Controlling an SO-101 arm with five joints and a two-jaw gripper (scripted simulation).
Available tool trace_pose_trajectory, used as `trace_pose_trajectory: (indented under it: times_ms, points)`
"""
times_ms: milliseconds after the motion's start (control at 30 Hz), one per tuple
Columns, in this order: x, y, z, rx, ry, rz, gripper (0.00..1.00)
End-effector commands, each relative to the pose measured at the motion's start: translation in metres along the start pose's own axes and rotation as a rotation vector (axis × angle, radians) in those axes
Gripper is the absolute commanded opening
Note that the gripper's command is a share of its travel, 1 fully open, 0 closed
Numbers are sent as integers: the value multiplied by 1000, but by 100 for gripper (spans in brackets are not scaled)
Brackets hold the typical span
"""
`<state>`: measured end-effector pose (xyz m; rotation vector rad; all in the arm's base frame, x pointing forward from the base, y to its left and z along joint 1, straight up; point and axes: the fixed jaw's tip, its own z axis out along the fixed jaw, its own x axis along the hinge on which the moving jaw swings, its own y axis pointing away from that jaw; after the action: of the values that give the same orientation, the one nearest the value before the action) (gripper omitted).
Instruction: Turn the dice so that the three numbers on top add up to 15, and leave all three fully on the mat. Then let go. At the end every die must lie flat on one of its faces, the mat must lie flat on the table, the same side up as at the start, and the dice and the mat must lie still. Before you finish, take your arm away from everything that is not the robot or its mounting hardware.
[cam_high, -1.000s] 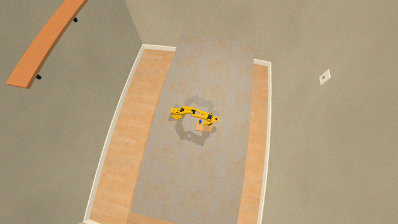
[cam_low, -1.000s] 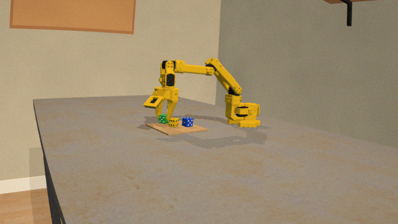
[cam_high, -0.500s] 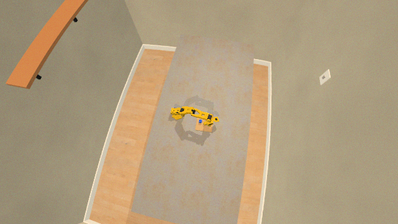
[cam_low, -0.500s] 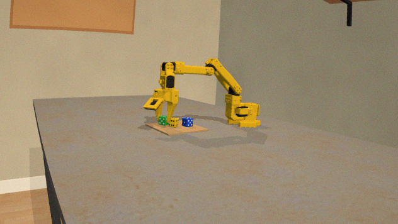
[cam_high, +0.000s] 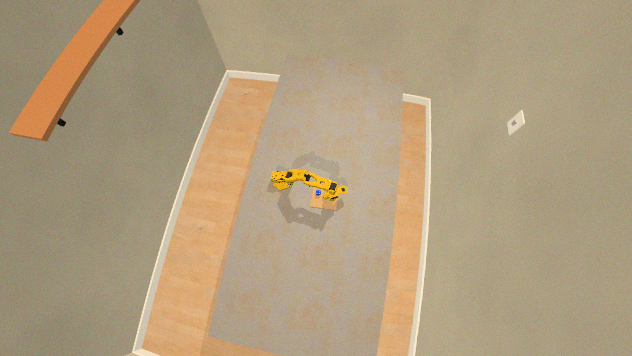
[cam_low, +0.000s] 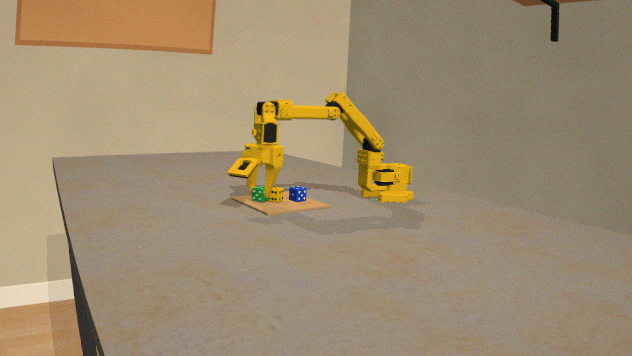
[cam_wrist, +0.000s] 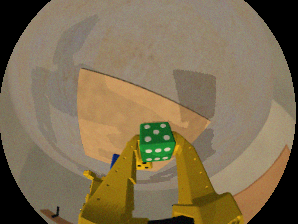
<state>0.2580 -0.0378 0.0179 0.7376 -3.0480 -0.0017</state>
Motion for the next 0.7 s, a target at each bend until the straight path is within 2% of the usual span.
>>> trace_pose_trajectory:
  times_ms: [0, 233, 500, 667]
  points:
    - [-4, -5, -7, 29, -41, 9, 0]
    - [-4, -5, -7, 29, -41, 9, 1]
    - [-4, -5, -7, 29, -41, 9, 12]
    - [-4, -5, -7, 29, -41, 9, 14]
